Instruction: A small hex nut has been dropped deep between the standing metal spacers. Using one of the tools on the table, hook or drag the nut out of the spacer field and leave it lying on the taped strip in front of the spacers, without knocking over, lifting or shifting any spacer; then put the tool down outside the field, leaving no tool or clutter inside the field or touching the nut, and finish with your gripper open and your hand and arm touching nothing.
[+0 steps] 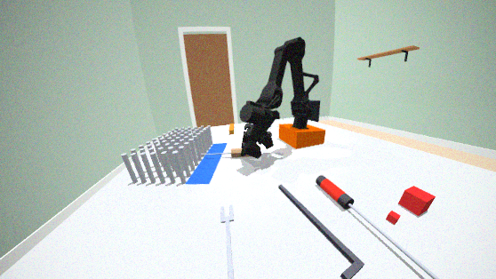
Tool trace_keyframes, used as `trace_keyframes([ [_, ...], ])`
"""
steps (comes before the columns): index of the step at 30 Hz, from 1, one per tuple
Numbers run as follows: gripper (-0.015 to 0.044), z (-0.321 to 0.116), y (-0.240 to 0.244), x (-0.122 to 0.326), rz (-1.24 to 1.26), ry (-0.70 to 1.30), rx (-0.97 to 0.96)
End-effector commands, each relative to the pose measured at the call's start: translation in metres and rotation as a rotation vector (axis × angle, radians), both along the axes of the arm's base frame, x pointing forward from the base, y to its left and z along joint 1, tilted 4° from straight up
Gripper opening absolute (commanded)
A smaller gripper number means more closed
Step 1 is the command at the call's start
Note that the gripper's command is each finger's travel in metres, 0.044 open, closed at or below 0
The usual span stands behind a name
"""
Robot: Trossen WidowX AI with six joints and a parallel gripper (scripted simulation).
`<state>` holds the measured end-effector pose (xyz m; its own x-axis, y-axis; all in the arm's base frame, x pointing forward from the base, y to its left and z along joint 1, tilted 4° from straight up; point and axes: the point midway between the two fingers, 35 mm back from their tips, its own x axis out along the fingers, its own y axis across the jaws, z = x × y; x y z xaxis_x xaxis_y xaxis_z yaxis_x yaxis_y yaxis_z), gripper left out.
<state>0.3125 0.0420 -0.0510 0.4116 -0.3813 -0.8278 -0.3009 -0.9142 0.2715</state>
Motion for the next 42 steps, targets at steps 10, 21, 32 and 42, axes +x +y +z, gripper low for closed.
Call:
trace_keyframes([
  [10, 0.0, 0.001, 0.004, -0.012, -0.001, 0.0, 0.0],
  [21, 0.0, 0.001, 0.007, -0.022, -0.001, 0.001, 0.0],
  [32, 0.0, 0.002, 0.011, -0.031, -0.001, 0.002, 0.0],
  [42, 0.0, 0.002, 0.013, -0.038, -0.002, 0.003, 0.001],
])
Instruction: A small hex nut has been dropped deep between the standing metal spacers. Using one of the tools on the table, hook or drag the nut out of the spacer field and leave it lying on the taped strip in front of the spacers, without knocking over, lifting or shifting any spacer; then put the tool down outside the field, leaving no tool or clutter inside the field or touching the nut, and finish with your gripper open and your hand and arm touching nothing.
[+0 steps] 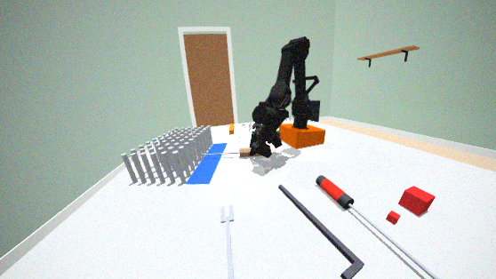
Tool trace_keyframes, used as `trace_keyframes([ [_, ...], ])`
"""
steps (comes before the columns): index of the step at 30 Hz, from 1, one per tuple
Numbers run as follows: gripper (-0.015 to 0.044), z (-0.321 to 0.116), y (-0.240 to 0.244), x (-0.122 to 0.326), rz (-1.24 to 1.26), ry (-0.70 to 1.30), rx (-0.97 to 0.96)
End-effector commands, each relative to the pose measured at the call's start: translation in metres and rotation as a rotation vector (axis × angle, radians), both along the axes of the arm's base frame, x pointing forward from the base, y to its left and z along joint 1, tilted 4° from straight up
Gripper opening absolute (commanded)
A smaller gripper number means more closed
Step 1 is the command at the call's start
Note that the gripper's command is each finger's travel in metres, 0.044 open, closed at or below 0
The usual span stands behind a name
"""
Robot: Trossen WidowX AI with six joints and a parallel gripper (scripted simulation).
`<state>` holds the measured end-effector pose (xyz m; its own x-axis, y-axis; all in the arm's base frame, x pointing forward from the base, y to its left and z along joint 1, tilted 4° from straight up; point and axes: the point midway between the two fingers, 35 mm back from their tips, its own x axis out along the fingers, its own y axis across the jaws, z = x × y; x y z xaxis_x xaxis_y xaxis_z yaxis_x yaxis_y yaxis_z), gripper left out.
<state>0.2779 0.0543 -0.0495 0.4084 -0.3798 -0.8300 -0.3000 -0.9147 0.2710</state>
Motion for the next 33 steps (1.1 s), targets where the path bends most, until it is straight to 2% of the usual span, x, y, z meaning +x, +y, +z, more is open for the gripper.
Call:
trace_keyframes([
  [1, 0.0, 0.001, 0.001, -0.004, -0.001, -0.001, -0.001],
  [33, 0.0, 0.012, 0.004, -0.01, -0.002, -0.001, -0.001],
])
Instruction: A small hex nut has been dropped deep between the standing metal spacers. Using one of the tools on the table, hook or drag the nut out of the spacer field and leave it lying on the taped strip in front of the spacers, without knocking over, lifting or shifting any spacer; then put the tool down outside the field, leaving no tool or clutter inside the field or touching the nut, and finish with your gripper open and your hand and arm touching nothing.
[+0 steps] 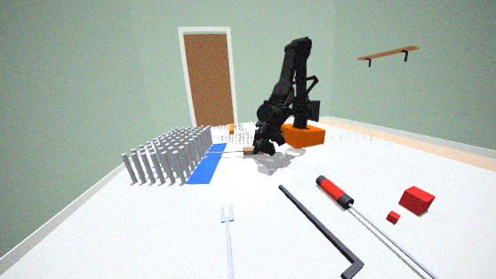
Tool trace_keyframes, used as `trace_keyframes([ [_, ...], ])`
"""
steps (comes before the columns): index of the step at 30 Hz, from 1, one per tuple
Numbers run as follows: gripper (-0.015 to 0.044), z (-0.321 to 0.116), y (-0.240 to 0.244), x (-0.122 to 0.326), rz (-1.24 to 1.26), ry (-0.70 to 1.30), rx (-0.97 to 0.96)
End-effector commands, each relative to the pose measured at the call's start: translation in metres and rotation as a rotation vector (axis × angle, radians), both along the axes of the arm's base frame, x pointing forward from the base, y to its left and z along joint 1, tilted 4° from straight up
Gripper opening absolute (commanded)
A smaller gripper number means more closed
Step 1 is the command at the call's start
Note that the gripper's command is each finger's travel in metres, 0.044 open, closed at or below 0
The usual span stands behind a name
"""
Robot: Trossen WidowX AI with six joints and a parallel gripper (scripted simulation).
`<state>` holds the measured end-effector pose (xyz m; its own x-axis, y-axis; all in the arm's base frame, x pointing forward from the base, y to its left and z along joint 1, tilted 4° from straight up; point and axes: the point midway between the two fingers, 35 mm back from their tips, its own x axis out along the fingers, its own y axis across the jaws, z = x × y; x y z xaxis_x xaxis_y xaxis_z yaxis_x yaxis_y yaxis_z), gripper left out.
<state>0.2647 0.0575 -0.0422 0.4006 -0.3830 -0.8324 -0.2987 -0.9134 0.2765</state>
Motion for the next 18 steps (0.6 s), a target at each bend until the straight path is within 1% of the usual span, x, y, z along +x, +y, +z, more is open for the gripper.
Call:
trace_keyframes([
  [1, 0.0, 0.005, 0.001, 0.003, -0.001, -0.01, 0.003],
  [12, 0.0, 0.013, 0.001, 0.006, 0.002, -0.011, 0.003],
  [18, 0.0, 0.018, 0.006, -0.008, 0.001, -0.009, 0.004],
])
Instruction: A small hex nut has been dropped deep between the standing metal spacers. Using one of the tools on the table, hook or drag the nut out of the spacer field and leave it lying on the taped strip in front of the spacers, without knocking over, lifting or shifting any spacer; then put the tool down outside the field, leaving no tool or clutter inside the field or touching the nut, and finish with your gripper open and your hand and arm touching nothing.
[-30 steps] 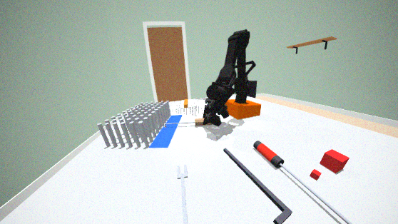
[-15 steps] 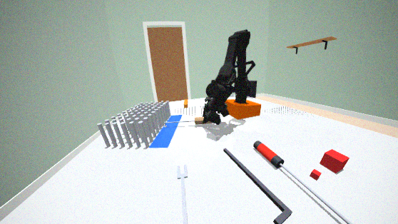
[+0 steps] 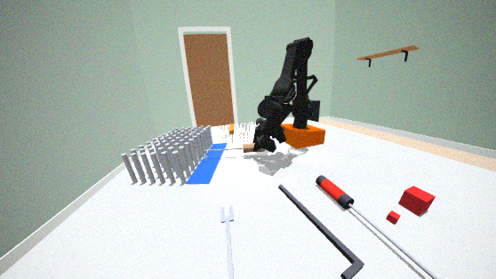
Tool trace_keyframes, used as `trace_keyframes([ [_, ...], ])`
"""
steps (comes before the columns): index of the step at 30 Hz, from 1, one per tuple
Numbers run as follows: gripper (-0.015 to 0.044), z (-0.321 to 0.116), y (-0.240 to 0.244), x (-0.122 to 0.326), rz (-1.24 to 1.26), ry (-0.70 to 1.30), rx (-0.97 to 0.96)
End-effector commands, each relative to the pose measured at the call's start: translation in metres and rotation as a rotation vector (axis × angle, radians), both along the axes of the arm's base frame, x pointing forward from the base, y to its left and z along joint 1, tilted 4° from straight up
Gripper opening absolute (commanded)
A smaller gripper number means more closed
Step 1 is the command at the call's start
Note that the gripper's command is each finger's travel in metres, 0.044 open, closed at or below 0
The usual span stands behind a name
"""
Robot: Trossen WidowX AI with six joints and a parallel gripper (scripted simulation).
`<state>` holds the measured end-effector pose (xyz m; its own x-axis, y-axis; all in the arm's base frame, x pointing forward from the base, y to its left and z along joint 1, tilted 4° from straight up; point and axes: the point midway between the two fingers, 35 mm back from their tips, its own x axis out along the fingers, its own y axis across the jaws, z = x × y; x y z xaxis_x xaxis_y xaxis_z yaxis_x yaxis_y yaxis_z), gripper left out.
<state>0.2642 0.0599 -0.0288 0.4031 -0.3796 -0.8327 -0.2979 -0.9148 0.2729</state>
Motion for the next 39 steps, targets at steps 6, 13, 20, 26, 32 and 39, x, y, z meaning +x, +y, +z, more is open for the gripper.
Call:
trace_keyframes([
  [6, 0.0, 0.01, 0.009, -0.032, -0.002, -0.005, 0.001],
  [13, 0.0, 0.024, 0.012, -0.029, -0.003, -0.005, 0.001],
  [20, 0.0, 0.064, 0.015, -0.018, -0.003, -0.007, 0.002],
  [26, 0.0, 0.101, 0.013, -0.015, -0.002, -0.007, 0.002],
  [32, 0.0, 0.137, 0.008, -0.017, 0.0, -0.007, 0.001],
  [39, 0.0, 0.126, 0.0, -0.015, -0.08, -0.017, 0.026],
])
